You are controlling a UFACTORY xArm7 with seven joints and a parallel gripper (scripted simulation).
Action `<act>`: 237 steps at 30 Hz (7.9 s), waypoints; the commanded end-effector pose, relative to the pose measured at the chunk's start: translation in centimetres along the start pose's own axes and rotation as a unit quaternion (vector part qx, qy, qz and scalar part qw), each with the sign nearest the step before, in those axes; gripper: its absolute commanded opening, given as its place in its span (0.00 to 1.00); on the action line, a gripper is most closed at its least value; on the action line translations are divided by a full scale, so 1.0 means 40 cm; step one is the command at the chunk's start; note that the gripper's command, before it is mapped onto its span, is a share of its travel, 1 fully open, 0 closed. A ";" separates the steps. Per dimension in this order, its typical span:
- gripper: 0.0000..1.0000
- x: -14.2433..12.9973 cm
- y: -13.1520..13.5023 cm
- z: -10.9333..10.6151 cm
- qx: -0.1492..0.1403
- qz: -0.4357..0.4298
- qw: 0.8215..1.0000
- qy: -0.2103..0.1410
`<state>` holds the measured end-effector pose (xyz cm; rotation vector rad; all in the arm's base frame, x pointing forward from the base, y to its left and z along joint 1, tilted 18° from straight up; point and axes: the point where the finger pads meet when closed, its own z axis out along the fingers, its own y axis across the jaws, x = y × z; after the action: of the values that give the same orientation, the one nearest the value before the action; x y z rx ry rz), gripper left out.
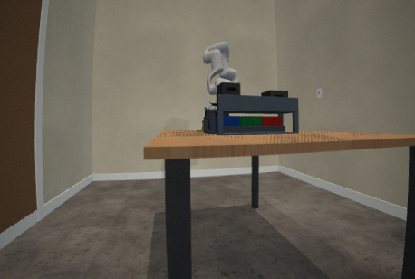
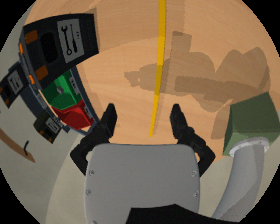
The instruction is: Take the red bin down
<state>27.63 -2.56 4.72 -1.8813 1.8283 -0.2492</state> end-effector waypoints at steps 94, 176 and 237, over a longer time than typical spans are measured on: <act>1.00 -0.012 -0.008 -0.139 -0.118 0.003 0.993 0.022; 1.00 -0.013 -0.008 -0.142 -0.118 0.003 0.993 0.022; 1.00 -0.017 -0.009 -0.184 -0.118 0.003 0.993 0.022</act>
<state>27.10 -3.36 7.40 -1.8910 1.8421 -0.2731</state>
